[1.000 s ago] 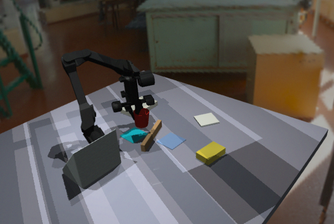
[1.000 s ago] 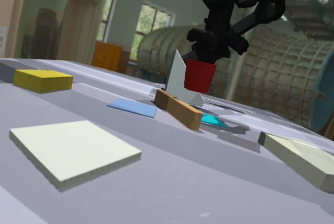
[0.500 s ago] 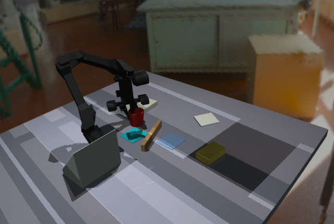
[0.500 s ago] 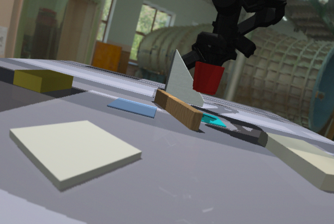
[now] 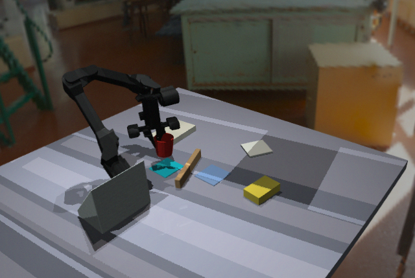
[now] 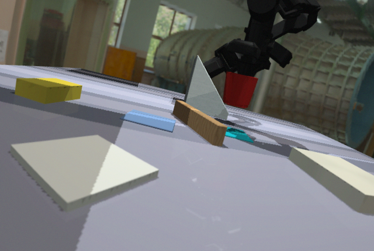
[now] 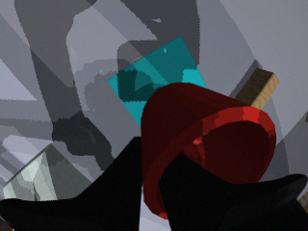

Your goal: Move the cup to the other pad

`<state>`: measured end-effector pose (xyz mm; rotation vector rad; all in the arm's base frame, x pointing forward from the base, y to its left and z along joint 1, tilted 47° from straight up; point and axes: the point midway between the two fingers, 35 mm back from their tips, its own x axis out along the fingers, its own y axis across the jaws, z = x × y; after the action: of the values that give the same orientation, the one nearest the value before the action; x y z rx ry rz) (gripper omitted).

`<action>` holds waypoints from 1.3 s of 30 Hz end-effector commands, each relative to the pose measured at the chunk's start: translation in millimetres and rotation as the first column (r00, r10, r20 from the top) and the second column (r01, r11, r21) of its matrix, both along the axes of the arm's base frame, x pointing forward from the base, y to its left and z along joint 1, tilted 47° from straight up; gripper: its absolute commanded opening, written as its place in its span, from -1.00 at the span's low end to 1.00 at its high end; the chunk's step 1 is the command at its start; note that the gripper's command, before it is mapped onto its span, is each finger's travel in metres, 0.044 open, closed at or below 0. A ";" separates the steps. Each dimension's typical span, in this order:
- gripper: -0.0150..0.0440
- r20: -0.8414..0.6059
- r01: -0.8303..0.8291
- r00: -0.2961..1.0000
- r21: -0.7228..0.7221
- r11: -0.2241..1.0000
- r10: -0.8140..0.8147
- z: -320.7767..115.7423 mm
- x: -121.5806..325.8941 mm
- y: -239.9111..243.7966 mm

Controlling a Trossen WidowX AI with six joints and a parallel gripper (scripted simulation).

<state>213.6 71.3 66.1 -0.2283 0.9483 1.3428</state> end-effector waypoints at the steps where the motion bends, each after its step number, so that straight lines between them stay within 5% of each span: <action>1: -0.49 -0.003 0.005 1.000 0.004 1.000 -0.005 -1.1 -1.2 3.5; 39: -0.49 -0.003 0.005 1.000 0.004 1.000 -0.005 -30.9 -4.6 37.0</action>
<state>210.2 104.9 37.7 -0.2308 0.9461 1.3408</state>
